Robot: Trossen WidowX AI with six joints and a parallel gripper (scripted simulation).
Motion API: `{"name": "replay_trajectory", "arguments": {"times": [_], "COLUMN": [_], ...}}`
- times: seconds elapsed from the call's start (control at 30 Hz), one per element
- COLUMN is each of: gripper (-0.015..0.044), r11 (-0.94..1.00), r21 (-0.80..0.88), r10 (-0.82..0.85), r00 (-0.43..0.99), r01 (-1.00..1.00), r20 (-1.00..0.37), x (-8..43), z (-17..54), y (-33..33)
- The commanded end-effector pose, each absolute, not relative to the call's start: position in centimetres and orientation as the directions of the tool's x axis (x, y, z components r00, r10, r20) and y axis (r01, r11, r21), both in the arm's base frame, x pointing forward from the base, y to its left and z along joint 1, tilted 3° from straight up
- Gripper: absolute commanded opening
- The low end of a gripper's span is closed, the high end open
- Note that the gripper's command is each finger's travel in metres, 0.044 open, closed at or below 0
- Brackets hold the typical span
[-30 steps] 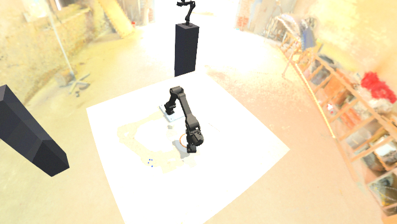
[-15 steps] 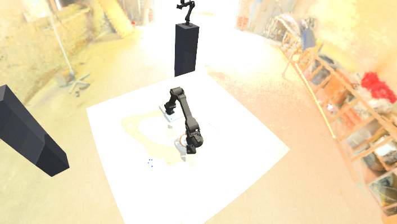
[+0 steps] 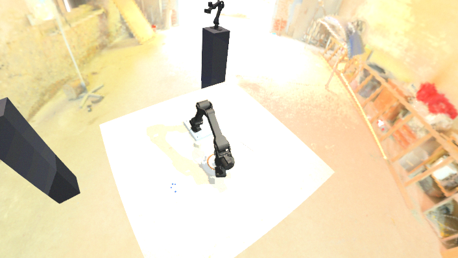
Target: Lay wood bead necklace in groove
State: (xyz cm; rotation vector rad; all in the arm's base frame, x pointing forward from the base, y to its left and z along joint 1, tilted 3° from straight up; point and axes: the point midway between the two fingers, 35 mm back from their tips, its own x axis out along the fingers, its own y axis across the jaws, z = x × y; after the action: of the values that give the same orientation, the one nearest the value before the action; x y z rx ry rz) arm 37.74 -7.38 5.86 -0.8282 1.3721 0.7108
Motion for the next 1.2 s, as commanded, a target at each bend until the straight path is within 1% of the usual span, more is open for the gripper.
{"name": "replay_trajectory", "arguments": {"times": [0.0, 1.17], "gripper": [0.0000, 0.0000], "r11": [0.542, 0.546], "r21": [-0.092, -0.087], "r10": [-0.039, -0.035], "r00": [0.084, 0.082], "r01": [-0.835, -0.833], "r20": [-0.996, -0.996], "x": [37.80, 37.63], "z": [5.90, 6.45], "y": [-7.40, -7.31]}}
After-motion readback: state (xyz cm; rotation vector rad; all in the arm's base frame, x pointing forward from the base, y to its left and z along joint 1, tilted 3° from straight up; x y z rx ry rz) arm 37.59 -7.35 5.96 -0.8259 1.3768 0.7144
